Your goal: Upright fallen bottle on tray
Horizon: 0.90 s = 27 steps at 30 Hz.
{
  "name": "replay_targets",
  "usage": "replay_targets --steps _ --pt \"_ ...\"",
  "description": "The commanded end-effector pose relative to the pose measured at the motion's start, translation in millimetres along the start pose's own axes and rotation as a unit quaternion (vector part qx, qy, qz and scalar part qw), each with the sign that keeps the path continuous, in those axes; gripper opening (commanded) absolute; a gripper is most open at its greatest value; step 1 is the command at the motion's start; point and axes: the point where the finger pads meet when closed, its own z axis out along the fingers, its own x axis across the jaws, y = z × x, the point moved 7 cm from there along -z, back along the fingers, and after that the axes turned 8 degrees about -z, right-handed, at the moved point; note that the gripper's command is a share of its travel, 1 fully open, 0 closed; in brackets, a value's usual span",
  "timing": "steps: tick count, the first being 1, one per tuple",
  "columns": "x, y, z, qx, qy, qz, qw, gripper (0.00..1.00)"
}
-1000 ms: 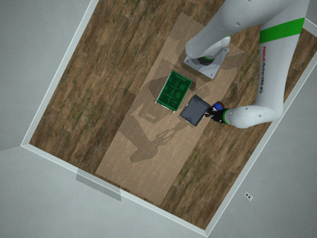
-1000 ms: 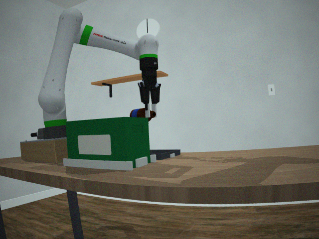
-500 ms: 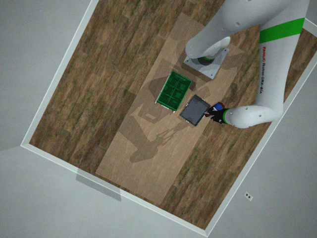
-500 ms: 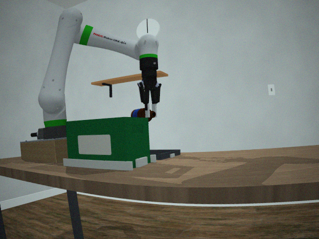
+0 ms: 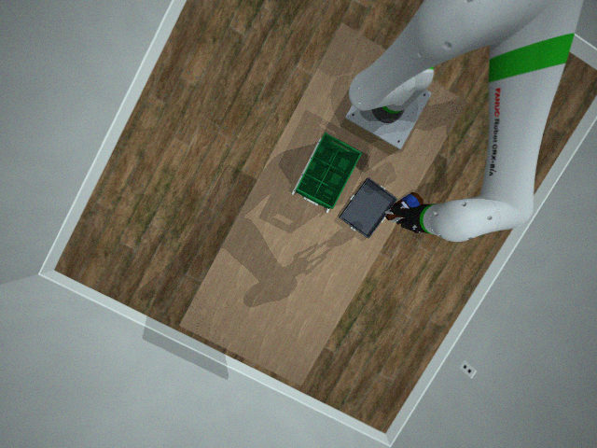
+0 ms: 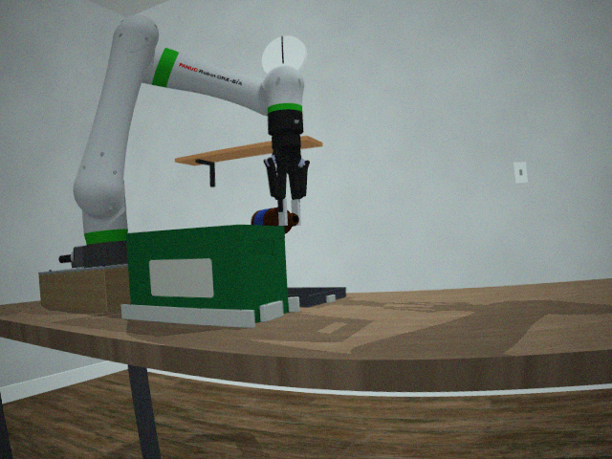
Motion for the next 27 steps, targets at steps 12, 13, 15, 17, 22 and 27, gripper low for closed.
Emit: replay_targets --steps 12,13,15,17,22,27 --pt "-0.1 -0.1 -0.2 0.0 0.0 0.0 1.0 0.0" --pt "-0.1 -0.1 -0.2 0.0 0.0 0.0 1.0 0.0" --pt "-0.1 -0.1 -0.2 0.0 0.0 0.0 1.0 0.0" --pt "-0.1 -0.1 -0.2 0.0 0.0 0.001 1.0 0.0" --pt "-0.1 -0.1 -0.2 0.0 0.0 0.009 1.0 0.0" --pt "-0.1 -0.1 -0.2 0.0 0.0 0.027 1.0 0.0"
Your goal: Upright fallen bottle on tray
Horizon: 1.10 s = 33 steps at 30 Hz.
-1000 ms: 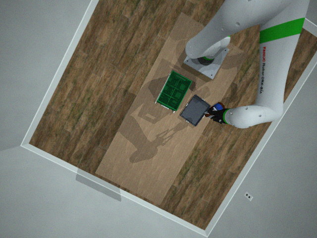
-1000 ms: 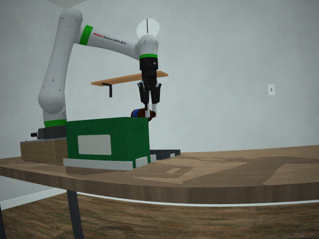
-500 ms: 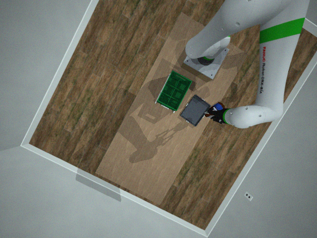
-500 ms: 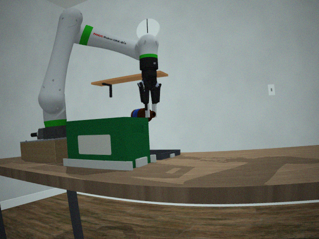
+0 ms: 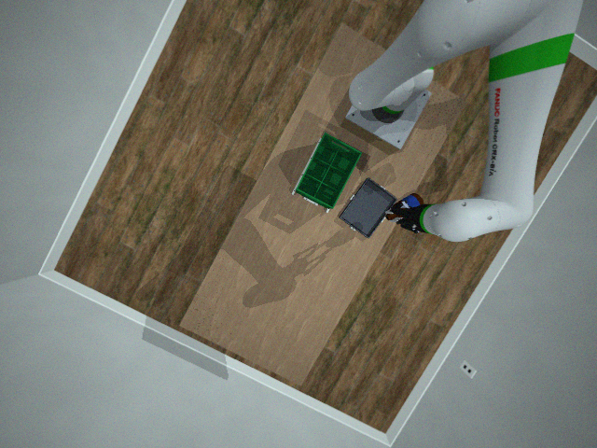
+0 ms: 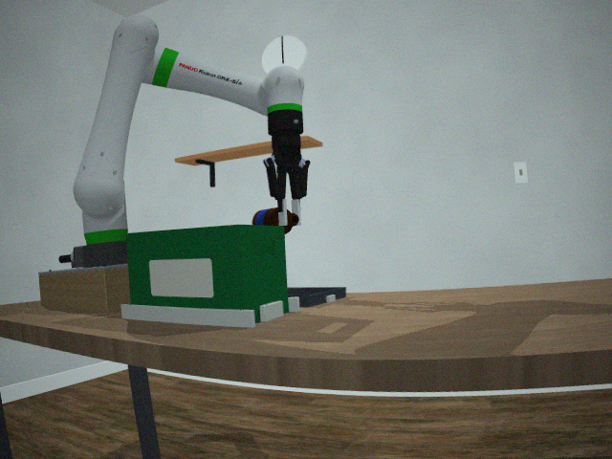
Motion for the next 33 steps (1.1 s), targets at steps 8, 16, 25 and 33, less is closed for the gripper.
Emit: replay_targets --steps 8,16,25,33 --pt "-0.1 -0.1 -0.2 0.0 0.0 0.034 0.999 0.0" --pt "-0.1 -0.1 -0.2 0.0 0.0 0.053 0.999 0.0" --pt "-0.1 -0.1 -0.2 0.0 0.0 0.053 0.999 0.0" --pt "-0.1 -0.1 -0.2 0.0 0.0 0.053 0.999 0.0"
